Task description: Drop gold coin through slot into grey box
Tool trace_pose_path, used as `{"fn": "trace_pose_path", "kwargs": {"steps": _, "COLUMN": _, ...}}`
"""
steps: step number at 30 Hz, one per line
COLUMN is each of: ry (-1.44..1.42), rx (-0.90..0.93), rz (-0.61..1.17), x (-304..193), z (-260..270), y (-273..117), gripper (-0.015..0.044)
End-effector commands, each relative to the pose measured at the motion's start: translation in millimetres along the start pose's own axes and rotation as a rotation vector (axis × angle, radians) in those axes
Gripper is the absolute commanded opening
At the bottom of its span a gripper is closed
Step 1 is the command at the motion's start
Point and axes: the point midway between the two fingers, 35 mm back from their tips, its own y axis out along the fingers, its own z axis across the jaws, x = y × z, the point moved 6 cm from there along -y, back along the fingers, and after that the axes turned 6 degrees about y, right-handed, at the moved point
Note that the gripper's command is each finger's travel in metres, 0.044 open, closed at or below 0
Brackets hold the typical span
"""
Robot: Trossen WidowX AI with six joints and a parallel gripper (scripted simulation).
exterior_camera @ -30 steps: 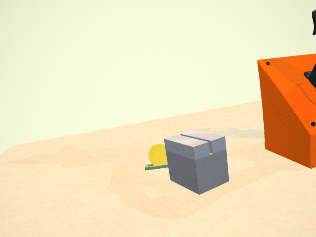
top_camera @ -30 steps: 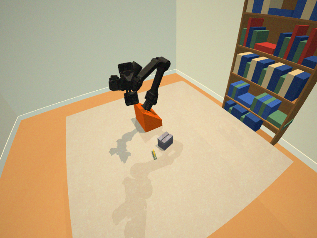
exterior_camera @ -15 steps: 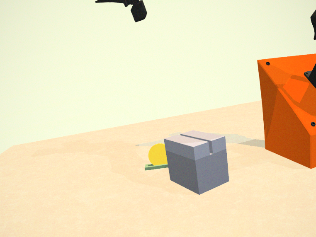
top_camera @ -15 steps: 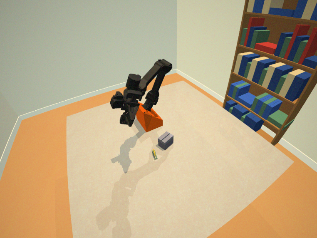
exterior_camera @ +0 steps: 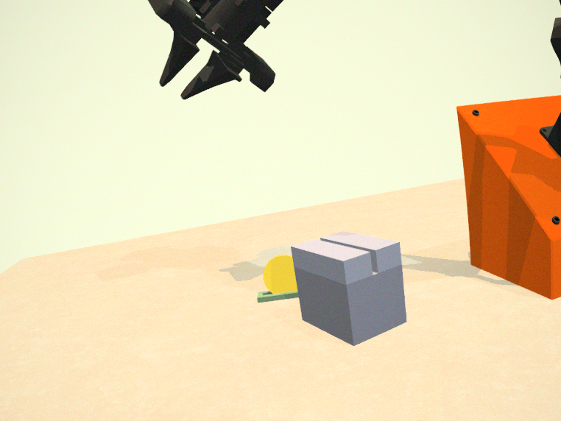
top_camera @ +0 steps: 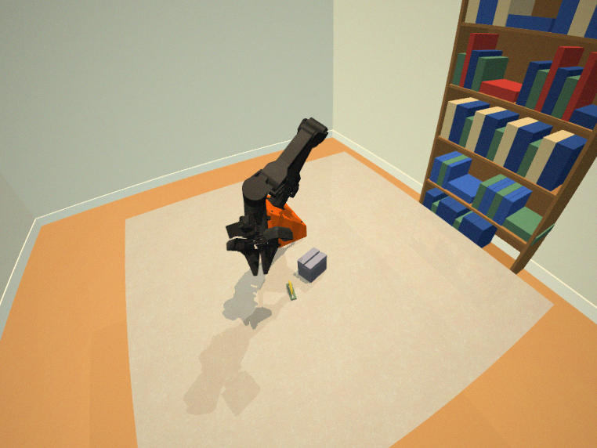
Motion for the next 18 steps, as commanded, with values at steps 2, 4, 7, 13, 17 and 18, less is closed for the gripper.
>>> {"fn": "trace_pose_path", "kwargs": {"steps": 2, "ry": -0.431, "rx": -0.264, "rz": 0.36, "x": -60, "z": -20, "y": 28, "gripper": 0.0161}}
{"fn": "trace_pose_path", "kwargs": {"steps": 4, "ry": -0.501, "rx": -0.292, "rz": 0.442, "x": -71, "z": -23, "y": 29, "gripper": 0.0161}}
{"fn": "trace_pose_path", "kwargs": {"steps": 7, "ry": -0.602, "rx": -0.322, "rz": 0.57, "x": -89, "z": -27, "y": 30, "gripper": 0.0161}}
{"fn": "trace_pose_path", "kwargs": {"steps": 13, "ry": -0.786, "rx": -0.337, "rz": 0.845, "x": -123, "z": -31, "y": 24, "gripper": 0.0161}}
{"fn": "trace_pose_path", "kwargs": {"steps": 17, "ry": -0.814, "rx": -0.333, "rz": 0.894, "x": -128, "z": -31, "y": 23, "gripper": 0.0161}}
{"fn": "trace_pose_path", "kwargs": {"steps": 18, "ry": -0.814, "rx": -0.333, "rz": 0.894, "x": -128, "z": -31, "y": 23, "gripper": 0.0161}}
